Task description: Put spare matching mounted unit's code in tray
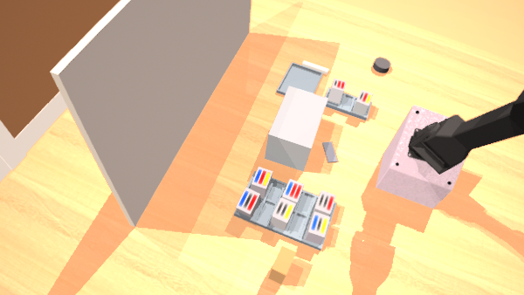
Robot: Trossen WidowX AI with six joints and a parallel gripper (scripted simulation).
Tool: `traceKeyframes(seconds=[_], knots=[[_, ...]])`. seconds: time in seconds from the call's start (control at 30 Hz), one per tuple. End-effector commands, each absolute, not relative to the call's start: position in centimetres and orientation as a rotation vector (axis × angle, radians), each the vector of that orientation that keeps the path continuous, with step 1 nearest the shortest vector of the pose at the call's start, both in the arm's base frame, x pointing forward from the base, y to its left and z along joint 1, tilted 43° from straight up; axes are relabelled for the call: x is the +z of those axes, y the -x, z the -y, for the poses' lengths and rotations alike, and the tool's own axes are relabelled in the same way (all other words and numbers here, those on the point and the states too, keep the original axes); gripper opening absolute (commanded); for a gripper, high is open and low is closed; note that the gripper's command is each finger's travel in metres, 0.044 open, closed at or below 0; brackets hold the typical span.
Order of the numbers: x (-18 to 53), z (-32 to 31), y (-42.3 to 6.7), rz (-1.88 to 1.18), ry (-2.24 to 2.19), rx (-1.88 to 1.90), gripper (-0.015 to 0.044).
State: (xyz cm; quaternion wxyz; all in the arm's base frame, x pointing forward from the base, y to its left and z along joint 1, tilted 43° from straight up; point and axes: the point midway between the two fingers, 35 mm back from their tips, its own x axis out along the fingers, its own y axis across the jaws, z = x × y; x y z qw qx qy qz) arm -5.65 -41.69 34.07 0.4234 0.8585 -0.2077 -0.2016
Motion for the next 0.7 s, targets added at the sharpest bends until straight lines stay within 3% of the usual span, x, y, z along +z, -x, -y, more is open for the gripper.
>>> traceKeyframes(seconds=[0.0, 0.07, 0.33, 0.67], knots=[[31.3, 42.6, 0.2, 0.312, -2.102, -0.52, 0.044], [30.0, 43.2, -0.5, 0.254, -2.027, -0.587, 0.044], [24.2, 41.2, -13.5, -0.227, -1.833, -0.482, 0.044], [17.3, 31.7, -27.5, -0.796, -1.469, -0.21, 0.044]])
